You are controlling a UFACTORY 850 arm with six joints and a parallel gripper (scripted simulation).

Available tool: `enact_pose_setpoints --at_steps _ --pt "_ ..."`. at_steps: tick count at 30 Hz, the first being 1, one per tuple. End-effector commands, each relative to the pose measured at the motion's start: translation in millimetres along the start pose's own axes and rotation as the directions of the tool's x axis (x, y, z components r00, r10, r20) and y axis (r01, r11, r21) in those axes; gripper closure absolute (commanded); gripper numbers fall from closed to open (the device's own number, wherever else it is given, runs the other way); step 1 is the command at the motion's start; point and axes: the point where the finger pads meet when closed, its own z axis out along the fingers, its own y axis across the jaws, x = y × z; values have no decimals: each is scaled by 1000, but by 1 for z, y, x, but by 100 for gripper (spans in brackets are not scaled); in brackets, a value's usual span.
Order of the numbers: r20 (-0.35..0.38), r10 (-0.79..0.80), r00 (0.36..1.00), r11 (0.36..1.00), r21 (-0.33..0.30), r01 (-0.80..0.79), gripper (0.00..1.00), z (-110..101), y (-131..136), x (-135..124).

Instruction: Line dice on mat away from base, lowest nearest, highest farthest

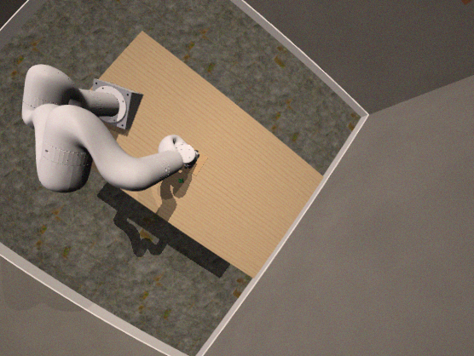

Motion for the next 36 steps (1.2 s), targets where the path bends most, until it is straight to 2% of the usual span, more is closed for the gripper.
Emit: enact_pose_setpoints --at_steps 1,34,35,36 --pt "2 0 1000 1000 0 0 79 -1 0 -1" --pt "2 0 1000 1000 0 0 79 -1 0 -1" --pt "2 0 1000 1000 0 0 75 -1 0 -1" --pt "2 0 1000 1000 0 0 75 -1 0 -1"
